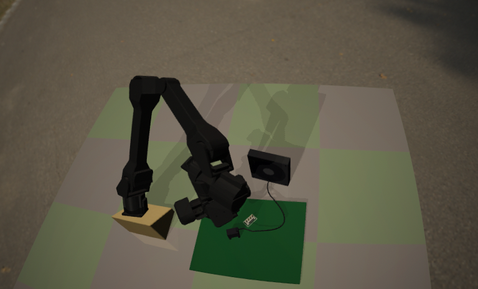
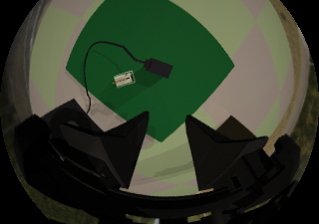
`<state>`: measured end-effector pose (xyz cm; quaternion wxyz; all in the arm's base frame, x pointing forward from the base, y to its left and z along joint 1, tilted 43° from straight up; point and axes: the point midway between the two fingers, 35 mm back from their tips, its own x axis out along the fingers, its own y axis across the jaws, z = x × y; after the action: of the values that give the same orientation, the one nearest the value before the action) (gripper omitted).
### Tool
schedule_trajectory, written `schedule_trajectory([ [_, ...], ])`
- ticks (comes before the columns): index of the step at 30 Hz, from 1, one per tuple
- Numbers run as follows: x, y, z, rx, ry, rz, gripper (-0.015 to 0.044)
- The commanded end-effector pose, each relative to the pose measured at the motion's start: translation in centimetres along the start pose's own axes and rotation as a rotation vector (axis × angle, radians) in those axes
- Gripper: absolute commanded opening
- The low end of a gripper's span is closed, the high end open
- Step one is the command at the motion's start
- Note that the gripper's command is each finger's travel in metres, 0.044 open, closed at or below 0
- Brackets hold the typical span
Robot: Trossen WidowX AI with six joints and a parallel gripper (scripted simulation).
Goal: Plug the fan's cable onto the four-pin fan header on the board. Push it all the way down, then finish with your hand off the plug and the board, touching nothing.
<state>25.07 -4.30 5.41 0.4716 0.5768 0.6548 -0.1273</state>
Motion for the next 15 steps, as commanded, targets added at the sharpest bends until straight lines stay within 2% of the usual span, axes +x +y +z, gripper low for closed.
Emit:
schedule_trajectory([
  [1, 0.1, 0.0, -0.1, 0.000, -0.003, -0.012, 0.0205],
  [6, -0.3, 0.1, 0.2, -0.055, -0.002, -0.002, 0.0336],
  [10, -2.4, 0.4, 1.6, -0.367, 0.000, 0.006, 0.0440],
  [15, -5.2, 0.5, 3.2, -0.775, 0.000, 0.020, 0.0440],
])
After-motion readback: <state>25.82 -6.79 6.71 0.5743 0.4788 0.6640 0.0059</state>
